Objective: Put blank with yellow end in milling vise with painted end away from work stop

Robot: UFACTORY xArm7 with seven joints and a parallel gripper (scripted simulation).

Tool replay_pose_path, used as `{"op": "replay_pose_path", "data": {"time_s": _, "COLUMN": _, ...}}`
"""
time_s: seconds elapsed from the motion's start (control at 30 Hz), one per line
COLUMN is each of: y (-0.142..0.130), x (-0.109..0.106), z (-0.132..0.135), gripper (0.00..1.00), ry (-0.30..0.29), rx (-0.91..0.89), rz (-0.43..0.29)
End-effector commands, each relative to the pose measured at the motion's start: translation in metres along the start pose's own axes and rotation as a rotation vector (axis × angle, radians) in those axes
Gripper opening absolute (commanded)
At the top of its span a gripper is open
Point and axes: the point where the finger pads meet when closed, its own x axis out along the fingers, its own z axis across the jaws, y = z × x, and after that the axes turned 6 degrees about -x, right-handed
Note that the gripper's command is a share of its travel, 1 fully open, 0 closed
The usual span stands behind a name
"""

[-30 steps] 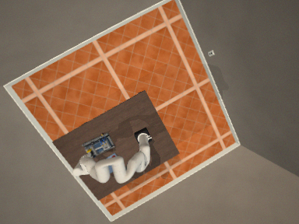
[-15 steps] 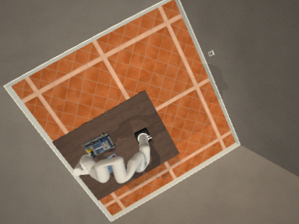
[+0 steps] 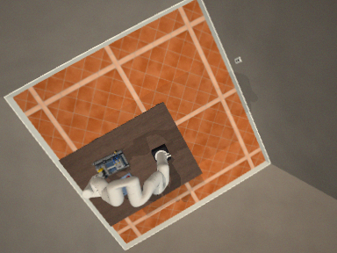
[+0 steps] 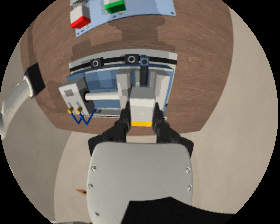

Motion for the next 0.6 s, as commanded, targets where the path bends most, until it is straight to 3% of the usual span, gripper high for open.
{"op": "replay_pose_path", "data": {"time_s": 0.0, "y": -0.0005, "x": -0.0022, "z": 0.0017, "gripper": 0.00, "ry": -0.005, "rx": 0.000, "rz": -0.002}}
{"op": "replay_pose_path", "data": {"time_s": 0.57, "y": -0.0005, "x": -0.0007, "z": 0.0017, "gripper": 0.00, "ry": -0.005, "rx": 0.000, "rz": -0.002}}
